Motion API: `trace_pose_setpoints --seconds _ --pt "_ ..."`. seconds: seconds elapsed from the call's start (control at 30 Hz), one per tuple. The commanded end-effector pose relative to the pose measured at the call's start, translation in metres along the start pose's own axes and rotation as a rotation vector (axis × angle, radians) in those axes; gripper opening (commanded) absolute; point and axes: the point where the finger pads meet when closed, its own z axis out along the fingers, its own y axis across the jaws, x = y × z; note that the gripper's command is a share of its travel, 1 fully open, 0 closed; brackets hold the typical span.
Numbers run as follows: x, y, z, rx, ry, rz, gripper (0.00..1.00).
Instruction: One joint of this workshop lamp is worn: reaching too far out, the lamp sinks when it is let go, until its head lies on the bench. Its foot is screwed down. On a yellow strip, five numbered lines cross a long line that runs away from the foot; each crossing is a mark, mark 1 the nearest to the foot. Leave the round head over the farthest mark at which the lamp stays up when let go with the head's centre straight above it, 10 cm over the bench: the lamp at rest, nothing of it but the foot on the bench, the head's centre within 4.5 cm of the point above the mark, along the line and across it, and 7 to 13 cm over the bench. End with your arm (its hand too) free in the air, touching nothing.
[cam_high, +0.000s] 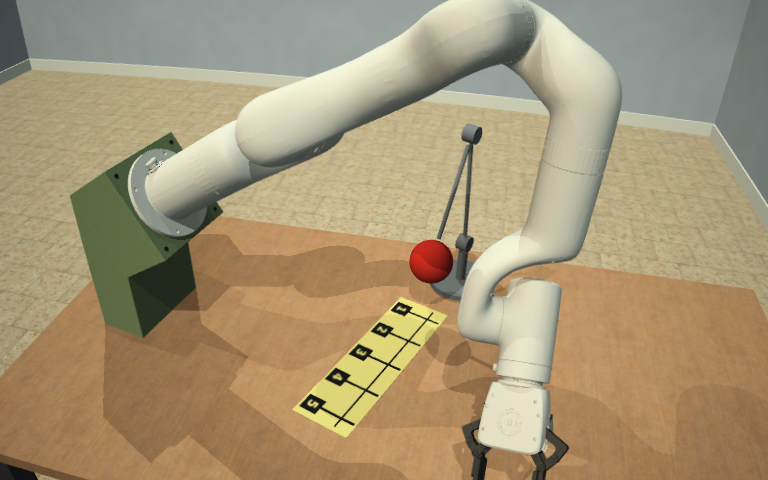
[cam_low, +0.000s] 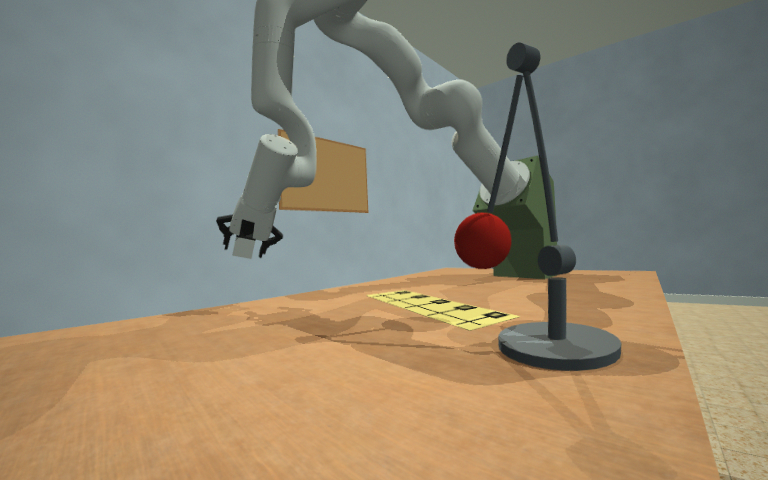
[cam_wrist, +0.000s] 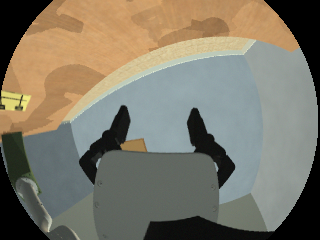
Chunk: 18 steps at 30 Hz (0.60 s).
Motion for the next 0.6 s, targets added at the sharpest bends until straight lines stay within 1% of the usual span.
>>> trace_pose_setpoints --seconds 0.0,0.03,0.53,0.57 --pt "0.0 0.001 0.0 -0.001 0.0 0.001 1.0" --pt "0.0 0.001 0.0 -0.001 0.0 0.001 1.0" --pt "0.015 -0.033 -0.055 -0.237 0.046 -0.23 1.0" --pt "0.015 -0.033 -0.055 -0.237 0.046 -0.23 1.0"
